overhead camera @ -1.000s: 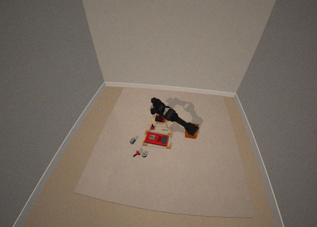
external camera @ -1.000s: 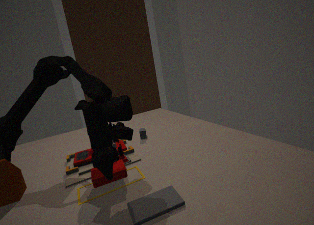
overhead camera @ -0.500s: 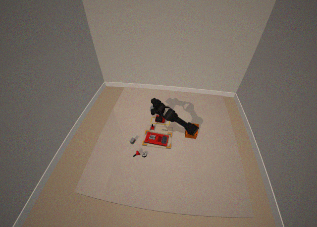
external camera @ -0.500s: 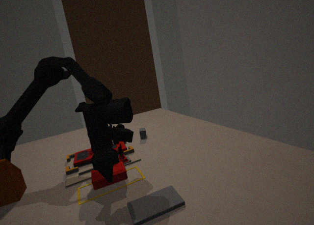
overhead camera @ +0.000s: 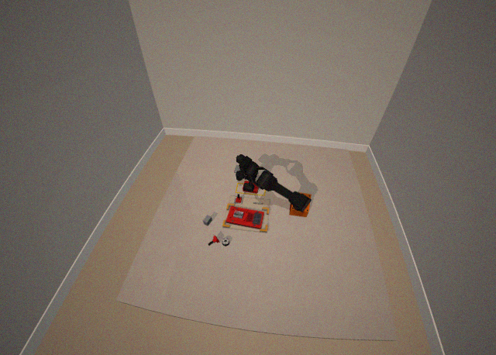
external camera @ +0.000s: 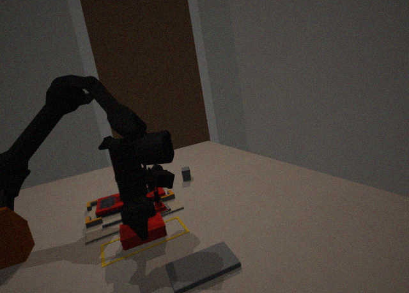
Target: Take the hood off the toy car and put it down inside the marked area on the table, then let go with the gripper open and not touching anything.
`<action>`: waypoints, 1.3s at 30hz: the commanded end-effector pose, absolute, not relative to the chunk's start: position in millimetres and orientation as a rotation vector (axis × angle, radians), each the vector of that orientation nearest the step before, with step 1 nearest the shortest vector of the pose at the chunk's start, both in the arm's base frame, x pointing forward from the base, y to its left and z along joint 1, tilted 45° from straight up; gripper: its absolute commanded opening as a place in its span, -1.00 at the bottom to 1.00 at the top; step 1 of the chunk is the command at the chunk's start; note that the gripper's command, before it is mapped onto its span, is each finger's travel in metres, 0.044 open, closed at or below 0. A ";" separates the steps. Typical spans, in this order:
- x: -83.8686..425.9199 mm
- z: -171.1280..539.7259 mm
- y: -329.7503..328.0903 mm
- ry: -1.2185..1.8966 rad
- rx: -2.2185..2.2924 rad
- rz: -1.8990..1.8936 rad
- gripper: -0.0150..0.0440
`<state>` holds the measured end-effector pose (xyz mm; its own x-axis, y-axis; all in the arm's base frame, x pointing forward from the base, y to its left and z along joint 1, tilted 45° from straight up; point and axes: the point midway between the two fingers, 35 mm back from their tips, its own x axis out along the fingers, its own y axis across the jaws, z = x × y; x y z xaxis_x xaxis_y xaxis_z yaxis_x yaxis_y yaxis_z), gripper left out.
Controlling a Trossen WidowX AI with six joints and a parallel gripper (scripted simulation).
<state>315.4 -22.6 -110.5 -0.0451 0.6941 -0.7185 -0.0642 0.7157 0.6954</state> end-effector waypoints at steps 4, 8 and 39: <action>315.4 -113.1 -19.4 1.503 0.547 0.663 -0.49; 315.2 -114.5 -18.0 1.503 0.547 0.663 -0.49; 318.9 -86.0 -48.2 1.503 0.541 0.663 1.00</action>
